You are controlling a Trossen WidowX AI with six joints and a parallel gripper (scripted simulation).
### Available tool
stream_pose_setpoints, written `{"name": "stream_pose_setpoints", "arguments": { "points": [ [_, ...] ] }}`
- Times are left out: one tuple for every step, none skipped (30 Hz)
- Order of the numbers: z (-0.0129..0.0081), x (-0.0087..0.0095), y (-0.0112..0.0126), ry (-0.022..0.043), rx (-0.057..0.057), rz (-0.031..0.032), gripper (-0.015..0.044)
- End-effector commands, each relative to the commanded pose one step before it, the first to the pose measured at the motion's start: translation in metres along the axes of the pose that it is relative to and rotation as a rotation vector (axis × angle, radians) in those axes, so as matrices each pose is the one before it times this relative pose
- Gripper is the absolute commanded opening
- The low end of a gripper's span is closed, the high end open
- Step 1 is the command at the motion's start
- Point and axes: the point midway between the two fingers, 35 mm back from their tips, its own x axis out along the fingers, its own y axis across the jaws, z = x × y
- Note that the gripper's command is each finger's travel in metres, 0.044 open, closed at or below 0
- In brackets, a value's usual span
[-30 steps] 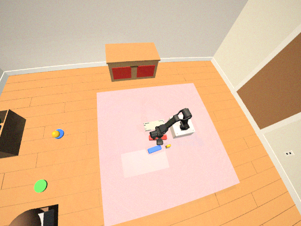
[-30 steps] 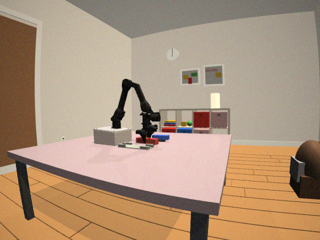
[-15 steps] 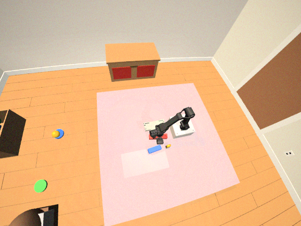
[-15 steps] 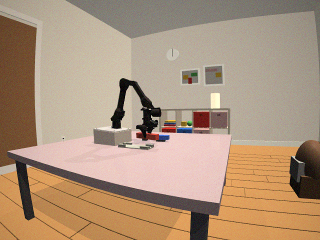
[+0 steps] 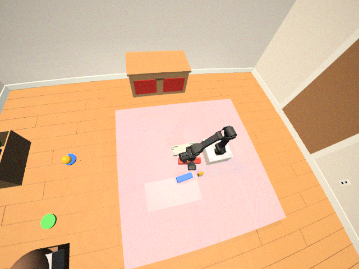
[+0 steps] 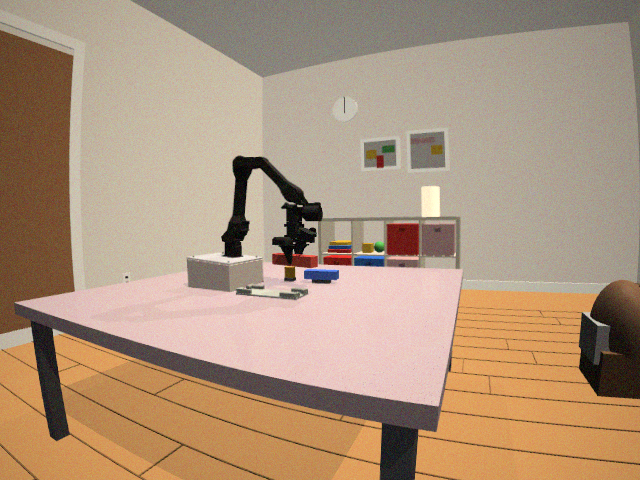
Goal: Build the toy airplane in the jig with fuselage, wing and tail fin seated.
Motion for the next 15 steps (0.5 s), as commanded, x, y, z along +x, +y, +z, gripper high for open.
{"name": "stream_pose_setpoints", "arguments": {
  "points": [
    [0.00163, -0.01553, 0.00048, -0.01864, -0.0029, 0.00429, 0.0],
    [-0.00042, -0.00318, -0.00012, 0.00002, 0.0, 0.0, 0.0],
    [-0.00046, -0.00318, -0.00013, 0.00002, 0.0, 0.0, 0.0],
    [-0.0005, -0.00319, -0.00014, 0.00002, 0.0, 0.0, 0.0],
    [-0.00054, -0.00319, -0.00015, 0.00003, 0.0, -0.00001, 0.0],
    [-0.00058, -0.00319, -0.00016, 0.00003, 0.0, -0.00001, 0.0],
    [-0.00062, -0.0032, -0.00017, 0.00003, 0.0, -0.00001, 0.0],
    [-0.00067, -0.0032, -0.00019, 0.00004, 0.0, -0.00001, 0.0],
    [-0.00071, -0.0032, -0.0002, 0.00004, 0.0, -0.00001, 0.0],
    [-0.00075, -0.0032, -0.00021, 0.00005, 0.0, -0.00001, 0.0],
    [-0.00065, -0.00264, -0.00018, 0.00004, 0.0, -0.00001, 0.0],
    [-0.0004, -0.00158, -0.00011, 0.00003, 0.0, -0.00001, 0.0],
    [-0.00014, -0.00053, -0.00004, 0.00001, 0.0, 0.0, 0.0],
    [0.0, 0.0, 0.0, 0.0, 0.0, 0.0, 0.0],
    [0.00018, 0.00024, -0.00046, 0.00007, -0.0005, -0.00015, 0.0]
  ]
}}
